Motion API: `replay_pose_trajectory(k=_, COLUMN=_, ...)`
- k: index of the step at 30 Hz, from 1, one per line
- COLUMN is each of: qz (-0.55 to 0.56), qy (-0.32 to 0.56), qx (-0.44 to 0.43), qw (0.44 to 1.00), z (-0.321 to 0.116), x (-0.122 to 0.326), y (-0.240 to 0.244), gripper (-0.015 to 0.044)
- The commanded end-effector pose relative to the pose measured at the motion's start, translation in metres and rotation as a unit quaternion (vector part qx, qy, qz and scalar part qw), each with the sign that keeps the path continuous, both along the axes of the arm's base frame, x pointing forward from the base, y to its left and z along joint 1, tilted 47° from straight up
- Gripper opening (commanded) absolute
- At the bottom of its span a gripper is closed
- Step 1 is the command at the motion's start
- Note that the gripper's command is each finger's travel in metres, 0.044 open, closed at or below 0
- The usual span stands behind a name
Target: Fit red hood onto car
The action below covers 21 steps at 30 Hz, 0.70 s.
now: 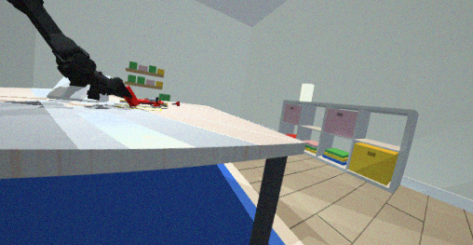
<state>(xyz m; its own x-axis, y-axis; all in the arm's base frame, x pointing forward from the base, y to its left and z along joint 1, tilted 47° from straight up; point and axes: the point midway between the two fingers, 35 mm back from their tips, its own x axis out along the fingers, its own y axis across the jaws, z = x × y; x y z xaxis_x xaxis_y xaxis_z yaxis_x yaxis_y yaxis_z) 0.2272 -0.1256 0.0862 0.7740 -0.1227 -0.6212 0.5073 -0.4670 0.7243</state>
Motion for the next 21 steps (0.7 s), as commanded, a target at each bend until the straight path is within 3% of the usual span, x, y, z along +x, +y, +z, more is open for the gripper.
replay_pose_trajectory(k=1, qz=-0.001, qy=0.0, qx=0.001, qw=1.0, z=0.0, x=0.0, y=0.0, gripper=0.0105)
replay_pose_trajectory(k=14, qz=-0.001, qy=0.0, qx=0.001, qw=1.0, z=0.0, x=0.0, y=0.0, gripper=0.044)
replay_pose_trajectory(k=21, qz=-0.009, qy=0.001, qx=0.01, qw=1.0, z=0.014, x=-0.008, y=-0.001, gripper=0.044)
